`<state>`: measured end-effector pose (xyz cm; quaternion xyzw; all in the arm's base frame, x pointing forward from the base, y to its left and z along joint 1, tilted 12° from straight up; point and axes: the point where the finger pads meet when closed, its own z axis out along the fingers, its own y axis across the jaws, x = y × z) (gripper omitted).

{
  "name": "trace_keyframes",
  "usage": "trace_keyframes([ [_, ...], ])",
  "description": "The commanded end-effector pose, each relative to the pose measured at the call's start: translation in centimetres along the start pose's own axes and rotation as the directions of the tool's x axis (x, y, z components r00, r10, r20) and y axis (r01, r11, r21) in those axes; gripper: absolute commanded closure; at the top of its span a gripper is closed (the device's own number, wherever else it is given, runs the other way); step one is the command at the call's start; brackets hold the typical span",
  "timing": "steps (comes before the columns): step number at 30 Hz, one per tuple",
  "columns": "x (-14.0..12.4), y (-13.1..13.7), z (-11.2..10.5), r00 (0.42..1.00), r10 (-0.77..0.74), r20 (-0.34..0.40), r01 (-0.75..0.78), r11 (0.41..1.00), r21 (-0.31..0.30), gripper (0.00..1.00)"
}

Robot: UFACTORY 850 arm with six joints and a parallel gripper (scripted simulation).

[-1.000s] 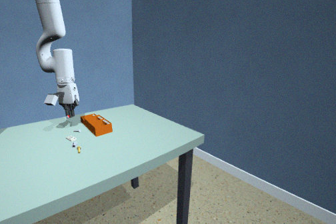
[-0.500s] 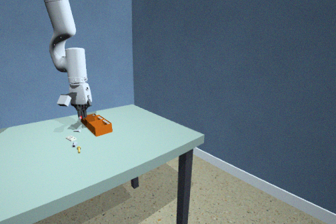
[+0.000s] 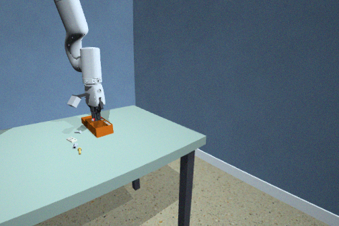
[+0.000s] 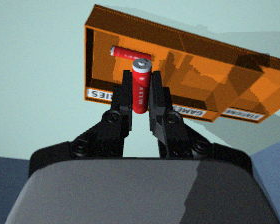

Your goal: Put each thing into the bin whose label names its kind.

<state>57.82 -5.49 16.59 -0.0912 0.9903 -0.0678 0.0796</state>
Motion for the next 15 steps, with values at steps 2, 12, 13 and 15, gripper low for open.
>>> trace_keyframes([
  [2, -0.70, -1.15, 0.00, 0.983, 0.183, -0.001, -0.183, 0.983, -0.001, 1.00],
  [12, -0.70, -1.15, 0.00, 0.901, 0.435, -0.006, -0.435, 0.900, -0.014, 1.00],
  [13, -0.70, -1.15, 0.00, 0.901, 0.435, -0.006, -0.435, 0.900, -0.014, 1.00],
  [15, -0.70, -1.15, 0.00, 0.864, 0.503, -0.009, -0.503, 0.864, -0.017, 1.00],
])
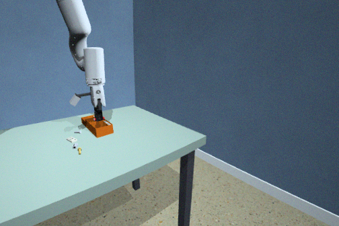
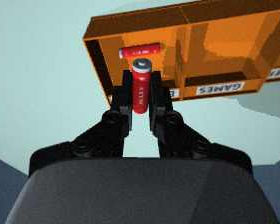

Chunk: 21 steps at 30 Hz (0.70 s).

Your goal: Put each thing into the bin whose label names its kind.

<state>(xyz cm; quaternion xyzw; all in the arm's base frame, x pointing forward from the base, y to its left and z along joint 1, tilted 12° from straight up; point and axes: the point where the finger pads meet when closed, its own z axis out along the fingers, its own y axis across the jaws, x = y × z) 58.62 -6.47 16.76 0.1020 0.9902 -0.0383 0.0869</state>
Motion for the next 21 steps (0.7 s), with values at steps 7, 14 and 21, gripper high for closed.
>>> trace_keyframes([
  [7, -0.09, 0.00, -0.08, 0.953, 0.303, 0.001, -0.303, 0.953, -0.005, 1.00],
  [14, -0.09, 0.00, -0.08, 0.882, 0.472, -0.005, -0.472, 0.882, -0.015, 1.00],
  [21, -0.09, -0.02, -0.08, 0.790, 0.614, -0.012, -0.614, 0.789, -0.021, 1.00],
])
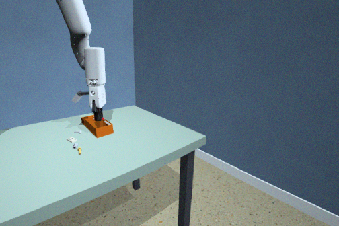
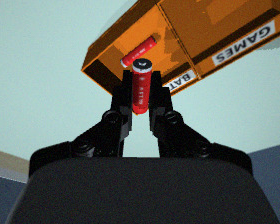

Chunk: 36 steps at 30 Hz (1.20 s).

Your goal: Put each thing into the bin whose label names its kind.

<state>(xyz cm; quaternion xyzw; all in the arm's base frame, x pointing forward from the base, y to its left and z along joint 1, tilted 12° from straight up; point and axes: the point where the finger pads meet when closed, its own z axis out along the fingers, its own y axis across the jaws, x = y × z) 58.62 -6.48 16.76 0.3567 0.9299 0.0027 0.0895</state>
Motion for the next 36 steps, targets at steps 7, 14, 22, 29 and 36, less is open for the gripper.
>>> trace_keyframes([
  [7, -0.10, 0.00, -0.08, 0.951, 0.308, 0.010, -0.308, 0.952, -0.003, 1.00],
  [14, -0.11, -0.02, -0.08, 0.884, 0.467, 0.010, -0.467, 0.884, -0.007, 1.00],
  [22, -0.12, -0.04, -0.09, 0.778, 0.629, 0.018, -0.629, 0.778, -0.006, 1.00],
  [29, -0.11, -0.03, -0.08, 0.697, 0.716, 0.033, -0.716, 0.698, -0.003, 1.00],
  [36, -0.10, -0.02, -0.08, 0.633, 0.772, 0.060, -0.773, 0.634, 0.000, 1.00],
])
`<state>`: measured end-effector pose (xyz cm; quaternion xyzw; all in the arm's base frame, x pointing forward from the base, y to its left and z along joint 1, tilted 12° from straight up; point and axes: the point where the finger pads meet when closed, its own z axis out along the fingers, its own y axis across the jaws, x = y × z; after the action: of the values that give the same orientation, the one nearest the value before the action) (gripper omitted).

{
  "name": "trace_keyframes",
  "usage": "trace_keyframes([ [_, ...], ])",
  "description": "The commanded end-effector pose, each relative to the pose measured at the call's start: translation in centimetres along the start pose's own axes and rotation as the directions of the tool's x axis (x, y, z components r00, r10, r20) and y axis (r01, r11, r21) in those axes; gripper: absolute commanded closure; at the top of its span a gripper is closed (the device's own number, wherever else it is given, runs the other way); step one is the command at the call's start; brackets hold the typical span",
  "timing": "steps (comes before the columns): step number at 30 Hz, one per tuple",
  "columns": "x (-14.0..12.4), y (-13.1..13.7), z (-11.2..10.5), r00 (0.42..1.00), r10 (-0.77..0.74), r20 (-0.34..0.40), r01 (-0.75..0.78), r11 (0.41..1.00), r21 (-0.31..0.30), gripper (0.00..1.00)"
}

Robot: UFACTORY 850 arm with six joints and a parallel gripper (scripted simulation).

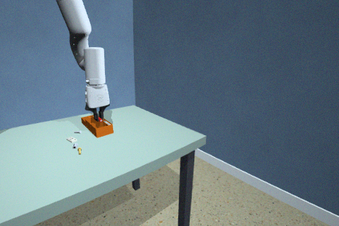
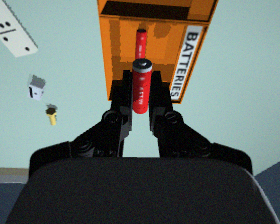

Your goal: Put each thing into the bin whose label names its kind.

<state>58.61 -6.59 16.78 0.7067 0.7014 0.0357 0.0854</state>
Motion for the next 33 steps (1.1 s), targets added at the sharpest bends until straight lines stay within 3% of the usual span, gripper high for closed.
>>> trace_keyframes([
  [1, 0.0, 0.1, -0.1, 0.998, 0.039, 0.048, -0.039, 0.999, 0.003, 1.00],
  [16, 0.1, 0.1, -0.1, 0.998, 0.039, 0.048, -0.040, 0.999, 0.003, 1.00],
  [33, 0.0, 0.1, 2.9, 0.998, 0.039, 0.048, -0.040, 0.999, 0.003, 1.00],
])
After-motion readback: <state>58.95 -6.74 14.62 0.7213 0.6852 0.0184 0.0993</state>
